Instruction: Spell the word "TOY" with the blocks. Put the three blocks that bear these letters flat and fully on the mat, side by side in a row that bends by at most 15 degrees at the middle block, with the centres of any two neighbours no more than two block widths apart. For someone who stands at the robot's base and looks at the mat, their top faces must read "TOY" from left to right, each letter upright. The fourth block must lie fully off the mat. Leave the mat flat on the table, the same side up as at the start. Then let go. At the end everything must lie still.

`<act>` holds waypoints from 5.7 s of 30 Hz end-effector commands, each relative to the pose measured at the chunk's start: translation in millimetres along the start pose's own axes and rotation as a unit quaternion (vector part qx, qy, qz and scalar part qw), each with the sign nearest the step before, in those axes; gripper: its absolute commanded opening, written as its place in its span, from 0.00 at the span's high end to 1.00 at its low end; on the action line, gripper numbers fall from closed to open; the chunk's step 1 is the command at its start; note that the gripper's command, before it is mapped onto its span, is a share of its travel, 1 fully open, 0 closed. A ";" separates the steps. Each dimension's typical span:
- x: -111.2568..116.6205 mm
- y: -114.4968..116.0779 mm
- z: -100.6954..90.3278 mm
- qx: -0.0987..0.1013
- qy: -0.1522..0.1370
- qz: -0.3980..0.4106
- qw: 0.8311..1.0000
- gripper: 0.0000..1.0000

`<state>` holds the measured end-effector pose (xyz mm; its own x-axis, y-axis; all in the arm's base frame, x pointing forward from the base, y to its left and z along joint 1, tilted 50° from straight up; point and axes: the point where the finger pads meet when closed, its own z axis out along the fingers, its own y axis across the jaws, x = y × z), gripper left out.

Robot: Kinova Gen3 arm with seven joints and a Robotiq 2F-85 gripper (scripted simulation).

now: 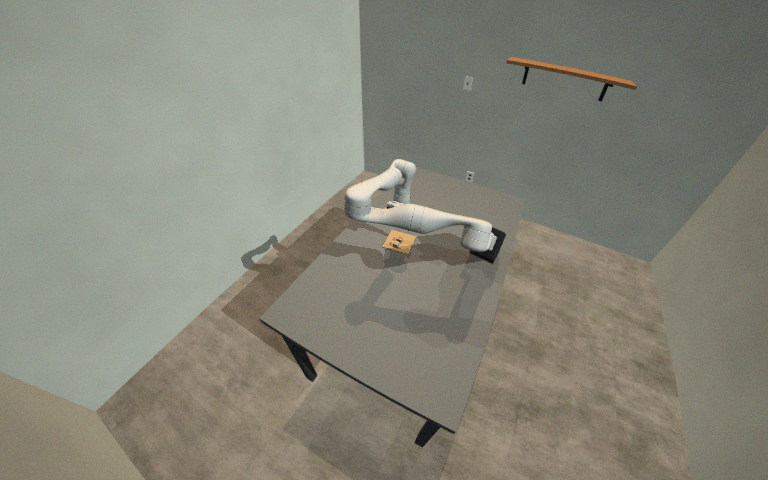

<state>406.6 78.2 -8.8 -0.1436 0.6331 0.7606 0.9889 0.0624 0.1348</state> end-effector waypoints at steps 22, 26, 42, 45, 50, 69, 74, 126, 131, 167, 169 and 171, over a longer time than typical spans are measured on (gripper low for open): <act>-97.9 114.8 13.0 -0.008 0.022 -0.444 0.896 0.00; -111.7 125.5 13.3 -0.009 0.020 -0.493 0.870 0.00; -184.9 164.5 8.2 0.000 -0.001 -0.694 0.720 0.00; -187.7 165.4 7.8 0.001 -0.002 -0.700 0.714 0.00; -189.5 166.0 7.5 0.001 -0.002 -0.704 0.710 0.00; -189.5 166.0 7.5 0.001 -0.002 -0.704 0.710 0.38; -189.5 166.0 7.5 0.001 -0.002 -0.704 0.710 0.38; -190.1 166.6 45.0 0.001 -0.002 -0.704 0.710 0.38; -190.2 166.7 49.1 0.001 -0.002 -0.704 0.710 0.38; -190.5 167.1 59.4 0.001 -0.002 -0.704 0.710 0.38; -190.6 167.3 59.4 0.001 -0.002 -0.704 0.710 0.38; -190.6 167.4 59.4 0.001 -0.002 -0.704 0.710 0.38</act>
<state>601.0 15.2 -169.6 -0.9902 -0.0569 -0.1274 -0.1343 0.6367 0.7593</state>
